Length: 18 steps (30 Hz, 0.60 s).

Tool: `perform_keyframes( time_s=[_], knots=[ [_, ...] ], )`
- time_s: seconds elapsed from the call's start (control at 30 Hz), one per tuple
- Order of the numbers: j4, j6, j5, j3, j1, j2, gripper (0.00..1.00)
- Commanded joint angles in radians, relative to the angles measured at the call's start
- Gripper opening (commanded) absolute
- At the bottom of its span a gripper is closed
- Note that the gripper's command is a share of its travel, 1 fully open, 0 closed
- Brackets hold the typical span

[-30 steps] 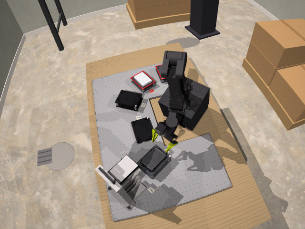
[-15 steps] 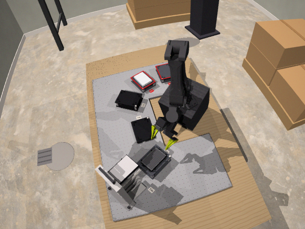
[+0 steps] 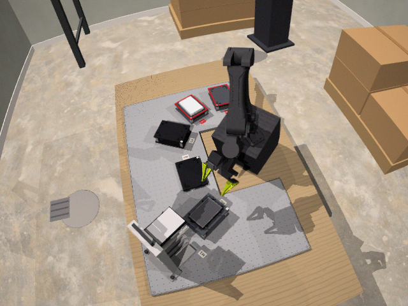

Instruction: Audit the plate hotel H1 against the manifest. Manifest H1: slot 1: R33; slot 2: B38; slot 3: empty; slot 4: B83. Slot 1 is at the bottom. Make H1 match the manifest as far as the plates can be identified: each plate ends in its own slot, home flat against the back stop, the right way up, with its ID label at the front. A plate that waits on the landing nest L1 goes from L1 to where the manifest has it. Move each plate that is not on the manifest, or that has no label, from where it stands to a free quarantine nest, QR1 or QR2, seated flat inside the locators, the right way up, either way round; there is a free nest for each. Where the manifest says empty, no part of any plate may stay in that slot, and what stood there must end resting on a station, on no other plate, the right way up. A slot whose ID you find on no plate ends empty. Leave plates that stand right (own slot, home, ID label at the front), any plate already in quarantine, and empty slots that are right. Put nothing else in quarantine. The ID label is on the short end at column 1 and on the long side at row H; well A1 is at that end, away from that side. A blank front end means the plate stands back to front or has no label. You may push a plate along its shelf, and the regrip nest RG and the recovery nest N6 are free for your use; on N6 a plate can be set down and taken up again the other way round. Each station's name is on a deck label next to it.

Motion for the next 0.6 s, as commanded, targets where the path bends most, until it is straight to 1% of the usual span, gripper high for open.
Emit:
perform_keyframes(
  time_s=[0.0, 0.03, 0.1, 0.3, 0.33, 0.43, 0.47, 0.57],
  knots=[
    [-0.118, 0.008, 0.016, 0.043, 0.015, -0.056, 1.0],
    [-0.136, 0.009, 0.017, 0.049, 0.016, -0.068, 1.0],
    [-0.136, 0.009, 0.017, 0.049, 0.016, -0.068, 1.0],
    [-0.245, 0.015, 0.024, 0.091, 0.025, -0.133, 1.0],
    [-0.254, 0.014, 0.025, 0.094, 0.026, -0.137, 1.0],
    [-0.254, 0.012, 0.025, 0.094, 0.022, -0.138, 1.0],
    [-0.253, 0.012, 0.025, 0.072, 0.021, -0.125, 1.0],
    [-0.253, 0.012, 0.025, 0.069, 0.021, -0.124, 1.0]
  ],
)
